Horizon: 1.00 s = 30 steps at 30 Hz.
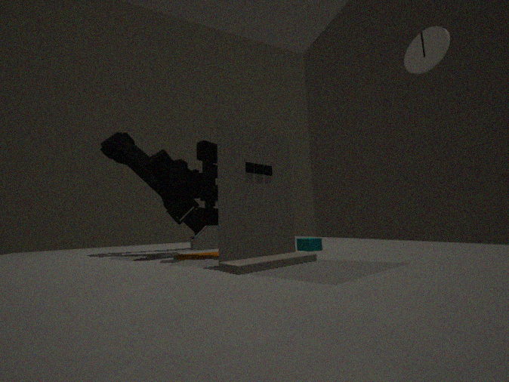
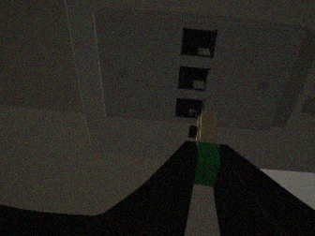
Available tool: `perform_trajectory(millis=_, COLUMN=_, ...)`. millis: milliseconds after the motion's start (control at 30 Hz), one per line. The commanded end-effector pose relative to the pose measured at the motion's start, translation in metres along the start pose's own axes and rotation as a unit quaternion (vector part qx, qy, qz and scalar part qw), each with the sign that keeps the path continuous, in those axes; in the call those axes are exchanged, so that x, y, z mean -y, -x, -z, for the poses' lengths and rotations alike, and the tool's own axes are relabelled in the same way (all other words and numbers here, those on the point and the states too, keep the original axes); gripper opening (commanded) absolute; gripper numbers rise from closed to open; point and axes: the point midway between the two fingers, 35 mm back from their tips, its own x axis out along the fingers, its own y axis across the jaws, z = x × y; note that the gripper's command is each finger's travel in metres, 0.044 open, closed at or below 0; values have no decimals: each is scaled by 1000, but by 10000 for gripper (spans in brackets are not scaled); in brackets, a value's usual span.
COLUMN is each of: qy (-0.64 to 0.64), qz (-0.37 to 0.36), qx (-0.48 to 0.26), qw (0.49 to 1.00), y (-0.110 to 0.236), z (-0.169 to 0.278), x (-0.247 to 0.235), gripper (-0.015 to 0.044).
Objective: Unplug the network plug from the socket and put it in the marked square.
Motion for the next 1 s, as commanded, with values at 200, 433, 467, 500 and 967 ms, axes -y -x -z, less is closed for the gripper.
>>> perform_trajectory(millis=200, qy=2, qz=-2, qx=-1, qw=1000, y=6, z=1, x=-1, gripper=0)
perform_trajectory(millis=433, qy=2, qz=-2, qx=-1, qw=1000, y=9, z=2, x=-1, gripper=0)
perform_trajectory(millis=467, qy=2, qz=-2, qx=-1, qw=1000, y=9, z=3, x=-1, gripper=0)
perform_trajectory(millis=500, qy=2, qz=-2, qx=-1, qw=1000, y=10, z=3, x=-1, gripper=0)
perform_trajectory(millis=967, qy=0, qz=0, qx=-1, qw=1000, y=13, z=3, x=-8, gripper=0)
